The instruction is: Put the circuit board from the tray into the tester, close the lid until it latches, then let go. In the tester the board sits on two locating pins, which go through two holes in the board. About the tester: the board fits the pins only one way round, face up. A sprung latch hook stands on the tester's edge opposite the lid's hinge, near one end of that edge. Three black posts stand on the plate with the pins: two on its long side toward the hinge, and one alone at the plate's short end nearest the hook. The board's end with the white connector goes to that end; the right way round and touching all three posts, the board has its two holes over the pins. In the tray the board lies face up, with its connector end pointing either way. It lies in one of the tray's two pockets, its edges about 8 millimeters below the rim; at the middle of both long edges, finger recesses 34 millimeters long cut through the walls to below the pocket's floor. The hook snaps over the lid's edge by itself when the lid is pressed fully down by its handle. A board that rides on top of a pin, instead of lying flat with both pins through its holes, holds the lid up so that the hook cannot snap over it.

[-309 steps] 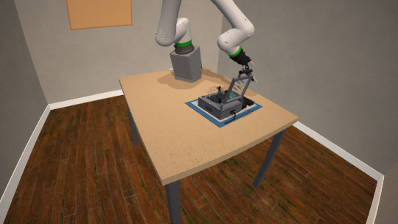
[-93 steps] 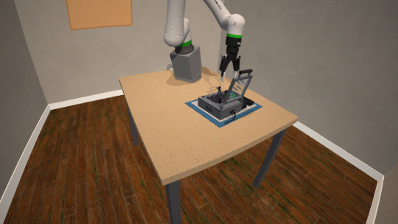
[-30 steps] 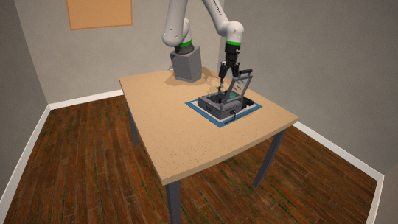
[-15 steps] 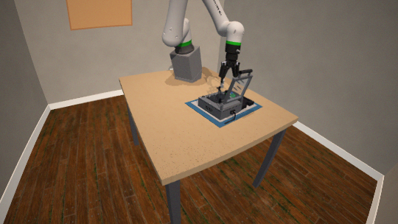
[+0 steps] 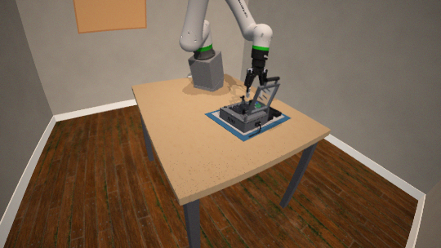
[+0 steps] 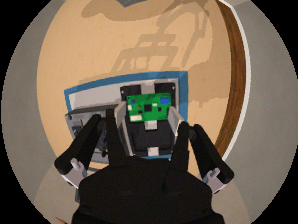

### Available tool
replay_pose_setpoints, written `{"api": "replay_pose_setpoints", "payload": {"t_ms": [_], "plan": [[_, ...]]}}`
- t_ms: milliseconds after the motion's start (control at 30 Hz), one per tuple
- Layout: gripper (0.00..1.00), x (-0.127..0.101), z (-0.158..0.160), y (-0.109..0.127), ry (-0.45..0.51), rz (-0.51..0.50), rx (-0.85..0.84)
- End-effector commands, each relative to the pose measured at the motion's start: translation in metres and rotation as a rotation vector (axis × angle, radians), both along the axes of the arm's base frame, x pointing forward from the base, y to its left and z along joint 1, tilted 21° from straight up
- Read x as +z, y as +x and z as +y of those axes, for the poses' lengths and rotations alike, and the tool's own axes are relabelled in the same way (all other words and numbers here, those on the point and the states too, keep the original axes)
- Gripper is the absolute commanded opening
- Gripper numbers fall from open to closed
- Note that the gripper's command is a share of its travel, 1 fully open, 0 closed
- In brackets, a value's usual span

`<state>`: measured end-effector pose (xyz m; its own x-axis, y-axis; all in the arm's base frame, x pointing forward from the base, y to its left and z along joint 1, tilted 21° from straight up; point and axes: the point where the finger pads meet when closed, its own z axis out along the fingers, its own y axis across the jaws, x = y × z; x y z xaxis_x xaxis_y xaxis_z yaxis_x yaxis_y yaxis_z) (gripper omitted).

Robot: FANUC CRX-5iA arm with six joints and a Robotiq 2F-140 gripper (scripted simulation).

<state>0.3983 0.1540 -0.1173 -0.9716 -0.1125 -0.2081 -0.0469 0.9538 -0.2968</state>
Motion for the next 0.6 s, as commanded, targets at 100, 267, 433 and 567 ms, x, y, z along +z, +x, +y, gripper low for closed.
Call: {"api": "replay_pose_setpoints", "payload": {"t_ms": [100, 267, 433, 567], "plan": [[0.58, 0.0004, 0.0034, 0.0054, 0.000, 0.000, 0.000], [0.58, 0.0007, 0.0054, 0.0086, 0.000, 0.000, 0.000], [0.58, 0.0007, 0.0061, 0.0099, 0.000, 0.000, 0.000], [0.58, 0.0008, 0.0066, 0.0106, 0.000, 0.000, 0.000]]}}
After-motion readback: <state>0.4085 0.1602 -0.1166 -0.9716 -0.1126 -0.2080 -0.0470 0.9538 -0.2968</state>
